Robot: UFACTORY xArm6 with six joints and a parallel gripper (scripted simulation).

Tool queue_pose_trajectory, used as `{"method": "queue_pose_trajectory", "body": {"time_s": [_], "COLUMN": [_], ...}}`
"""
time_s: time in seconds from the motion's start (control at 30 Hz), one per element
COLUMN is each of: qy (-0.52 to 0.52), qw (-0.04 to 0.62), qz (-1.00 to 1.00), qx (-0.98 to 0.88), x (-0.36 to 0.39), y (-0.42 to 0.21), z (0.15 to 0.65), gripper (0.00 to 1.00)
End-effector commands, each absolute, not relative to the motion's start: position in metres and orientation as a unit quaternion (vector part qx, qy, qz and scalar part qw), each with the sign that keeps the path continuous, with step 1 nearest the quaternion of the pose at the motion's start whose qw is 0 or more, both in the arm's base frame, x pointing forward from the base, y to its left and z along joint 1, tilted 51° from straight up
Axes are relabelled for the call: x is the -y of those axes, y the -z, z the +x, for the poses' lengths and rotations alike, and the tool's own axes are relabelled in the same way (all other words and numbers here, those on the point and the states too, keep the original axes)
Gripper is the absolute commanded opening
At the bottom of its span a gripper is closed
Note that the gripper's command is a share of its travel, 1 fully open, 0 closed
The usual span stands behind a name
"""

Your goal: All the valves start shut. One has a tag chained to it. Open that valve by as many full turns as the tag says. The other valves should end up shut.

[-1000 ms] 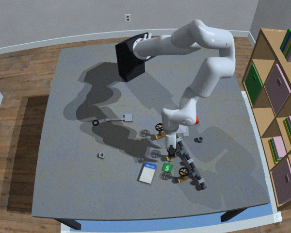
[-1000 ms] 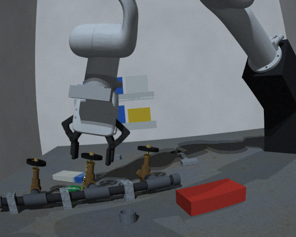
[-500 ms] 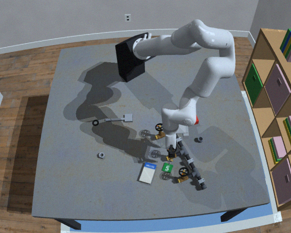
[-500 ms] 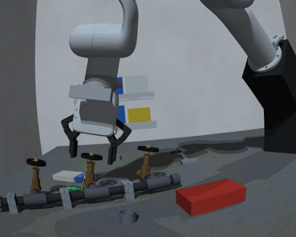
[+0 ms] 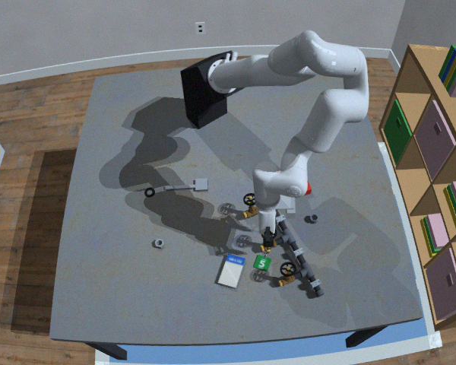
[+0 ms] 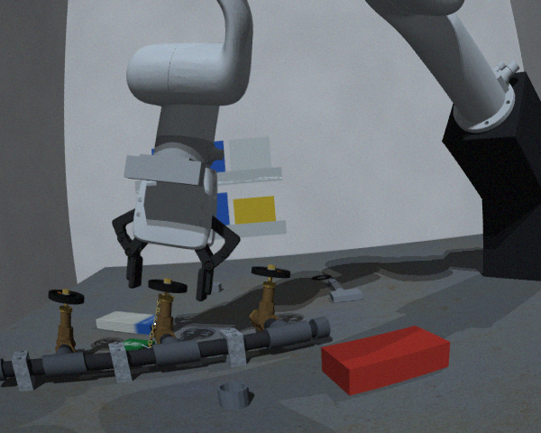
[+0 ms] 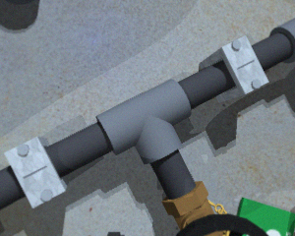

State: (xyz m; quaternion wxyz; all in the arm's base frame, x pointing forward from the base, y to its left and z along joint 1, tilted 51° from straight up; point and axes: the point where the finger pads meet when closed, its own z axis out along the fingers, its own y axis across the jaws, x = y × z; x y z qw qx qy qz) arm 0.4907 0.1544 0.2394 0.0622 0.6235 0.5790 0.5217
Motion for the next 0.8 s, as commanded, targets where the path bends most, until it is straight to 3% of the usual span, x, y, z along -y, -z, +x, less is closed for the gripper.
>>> {"method": "queue_pose_trajectory", "body": {"time_s": [0.0, 0.2, 0.67, 0.73, 0.77], "qy": [-0.524, -0.526, -0.501, -0.501, -0.486], "qw": [0.043, 0.008, -0.174, -0.174, -0.210], "qz": [0.644, 0.680, 0.815, 0.815, 0.830], "qx": [-0.556, -0.511, -0.233, -0.233, -0.174], "x": [-0.1542, -0.1542, -0.1542, -0.1542, -0.1542], "y": [-0.2403, -0.2403, -0.2404, -0.2404, -0.2404], "z": [0.4910, 0.4910, 0.4910, 0.4910, 0.4910], "gripper": [1.00, 1.00, 1.00, 1.00, 1.00]}}
